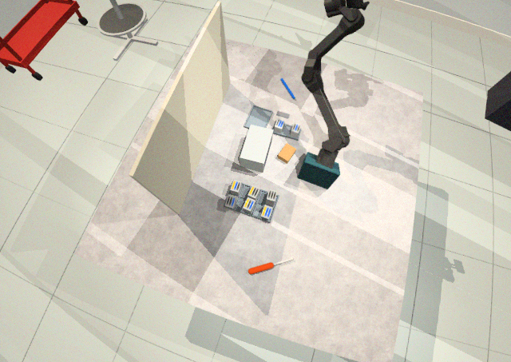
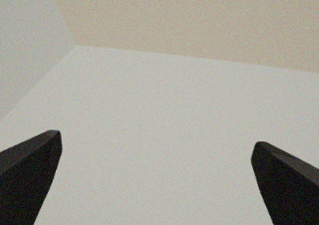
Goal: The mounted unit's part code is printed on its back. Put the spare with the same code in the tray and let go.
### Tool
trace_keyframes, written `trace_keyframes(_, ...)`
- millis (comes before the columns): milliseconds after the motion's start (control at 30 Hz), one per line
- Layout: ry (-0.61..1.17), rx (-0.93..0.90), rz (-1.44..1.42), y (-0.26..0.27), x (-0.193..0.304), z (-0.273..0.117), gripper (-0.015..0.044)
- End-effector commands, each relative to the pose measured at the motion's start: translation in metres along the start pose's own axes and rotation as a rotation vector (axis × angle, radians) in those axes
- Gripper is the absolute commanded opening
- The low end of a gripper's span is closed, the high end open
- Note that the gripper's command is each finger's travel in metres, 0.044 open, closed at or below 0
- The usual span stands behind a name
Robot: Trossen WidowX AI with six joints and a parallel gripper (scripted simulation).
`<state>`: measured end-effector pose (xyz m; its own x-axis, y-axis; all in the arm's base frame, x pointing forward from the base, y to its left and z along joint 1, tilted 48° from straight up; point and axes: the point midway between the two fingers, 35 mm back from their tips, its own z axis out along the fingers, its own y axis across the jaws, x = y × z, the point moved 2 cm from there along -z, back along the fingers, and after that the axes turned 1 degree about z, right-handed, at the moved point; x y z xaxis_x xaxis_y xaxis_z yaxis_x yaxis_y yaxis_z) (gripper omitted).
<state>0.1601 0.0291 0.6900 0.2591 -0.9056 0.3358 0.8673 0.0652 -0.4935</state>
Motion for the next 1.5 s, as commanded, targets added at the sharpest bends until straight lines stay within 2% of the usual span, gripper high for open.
trace_keyframes(0,0.0,0.0,0.0,0.0,0.0,0.0,0.0426)
trace_keyframes(33,0.0,0.0,0.0,0.0,0.0,0.0,0.044)
trace_keyframes(267,-0.002,0.022,-0.049,-0.011,-0.002,-0.002,0.044)
trace_keyframes(567,-0.043,0.234,-0.587,-0.114,-0.053,-0.025,0.044)
trace_keyframes(833,-0.095,0.349,-0.938,-0.159,-0.113,-0.038,0.044)
trace_keyframes(967,-0.083,0.342,-1.056,-0.161,-0.127,-0.037,0.044)
trace_keyframes(1167,-0.145,0.418,-1.277,-0.173,-0.178,-0.041,0.044)
trace_keyframes(1467,-0.27,0.492,-1.665,-0.157,-0.268,-0.042,0.044)
